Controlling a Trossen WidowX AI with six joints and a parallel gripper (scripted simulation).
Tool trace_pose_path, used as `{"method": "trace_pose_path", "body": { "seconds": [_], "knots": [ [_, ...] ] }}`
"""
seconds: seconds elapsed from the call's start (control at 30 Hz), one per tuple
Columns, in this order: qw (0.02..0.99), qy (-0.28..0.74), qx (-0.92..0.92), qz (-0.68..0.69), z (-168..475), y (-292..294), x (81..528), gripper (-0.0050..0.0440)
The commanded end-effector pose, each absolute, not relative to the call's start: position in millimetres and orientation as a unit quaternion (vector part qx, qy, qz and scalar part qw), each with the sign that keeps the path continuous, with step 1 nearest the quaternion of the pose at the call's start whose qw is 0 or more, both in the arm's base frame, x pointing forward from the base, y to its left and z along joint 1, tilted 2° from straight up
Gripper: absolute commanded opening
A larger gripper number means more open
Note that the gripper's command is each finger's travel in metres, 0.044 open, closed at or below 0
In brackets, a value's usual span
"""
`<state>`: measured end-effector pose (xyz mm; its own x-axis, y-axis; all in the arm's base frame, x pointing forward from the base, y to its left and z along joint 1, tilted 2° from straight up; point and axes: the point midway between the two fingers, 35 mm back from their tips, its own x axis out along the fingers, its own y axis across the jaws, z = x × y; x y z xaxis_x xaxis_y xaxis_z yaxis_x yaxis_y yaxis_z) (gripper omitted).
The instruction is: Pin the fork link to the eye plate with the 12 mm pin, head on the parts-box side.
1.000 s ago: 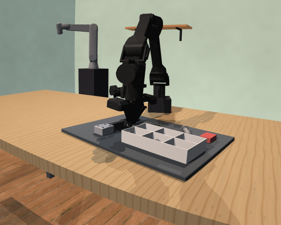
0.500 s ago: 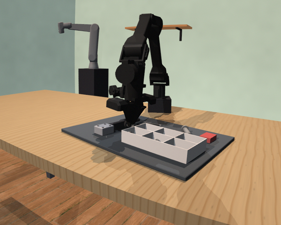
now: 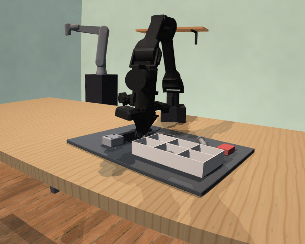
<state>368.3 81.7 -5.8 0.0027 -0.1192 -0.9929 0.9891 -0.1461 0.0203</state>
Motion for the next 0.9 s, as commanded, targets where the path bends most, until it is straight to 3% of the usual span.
{"method": "trace_pose_path", "body": {
  "seconds": [0.0,0.1,0.13,0.87],
  "knots": [
    [0.494,0.428,0.508,-0.561,-5.8,81.8,368.3,0.0064],
    [0.494,0.428,0.508,-0.561,-5.8,81.8,368.3,0.0136],
    [0.494,0.428,0.508,-0.561,-5.8,81.8,368.3,0.0140],
    [0.474,0.452,0.532,-0.537,19.0,87.8,368.4,0.0140]
  ]
}}
